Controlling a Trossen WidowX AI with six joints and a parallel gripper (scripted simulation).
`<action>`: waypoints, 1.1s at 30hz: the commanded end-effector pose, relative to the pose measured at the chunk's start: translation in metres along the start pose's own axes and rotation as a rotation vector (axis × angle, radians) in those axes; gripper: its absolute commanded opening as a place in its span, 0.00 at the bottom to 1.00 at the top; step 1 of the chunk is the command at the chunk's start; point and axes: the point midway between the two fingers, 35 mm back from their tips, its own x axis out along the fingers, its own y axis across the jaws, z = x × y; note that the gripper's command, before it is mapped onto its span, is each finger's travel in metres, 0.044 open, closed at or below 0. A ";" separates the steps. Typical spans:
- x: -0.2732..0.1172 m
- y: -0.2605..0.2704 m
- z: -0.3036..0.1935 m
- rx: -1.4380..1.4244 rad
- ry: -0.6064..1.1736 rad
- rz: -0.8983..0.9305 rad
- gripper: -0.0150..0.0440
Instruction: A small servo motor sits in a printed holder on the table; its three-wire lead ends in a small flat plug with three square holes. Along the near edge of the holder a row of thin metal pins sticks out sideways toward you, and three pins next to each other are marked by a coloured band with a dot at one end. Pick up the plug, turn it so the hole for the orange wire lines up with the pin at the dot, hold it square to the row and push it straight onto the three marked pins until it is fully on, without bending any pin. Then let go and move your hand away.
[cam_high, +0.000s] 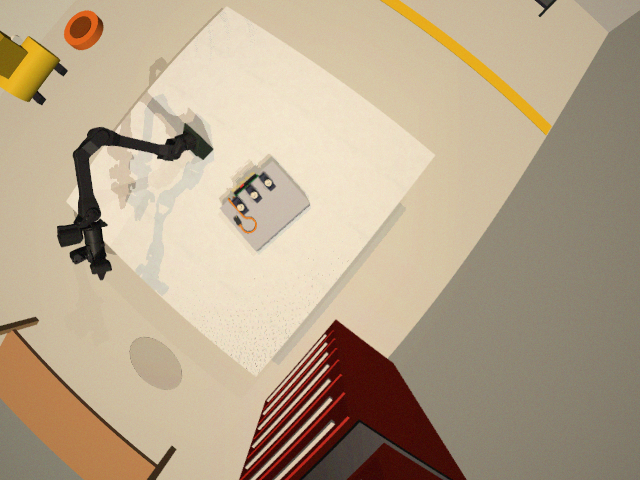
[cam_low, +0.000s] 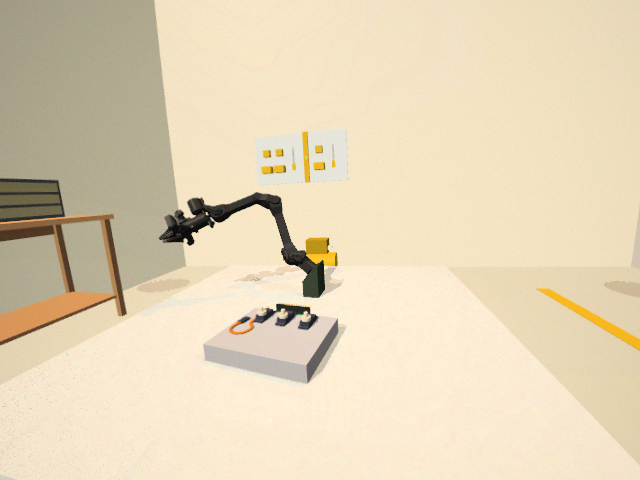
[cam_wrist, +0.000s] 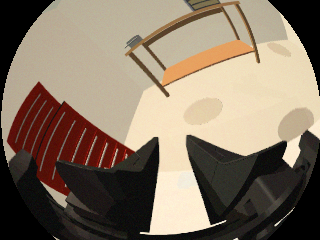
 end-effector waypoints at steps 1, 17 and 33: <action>-0.003 0.013 -0.013 0.001 0.024 0.051 0.45; -0.019 0.060 -0.059 0.018 0.110 0.226 0.45; -0.048 0.108 -0.102 0.032 0.188 0.408 0.45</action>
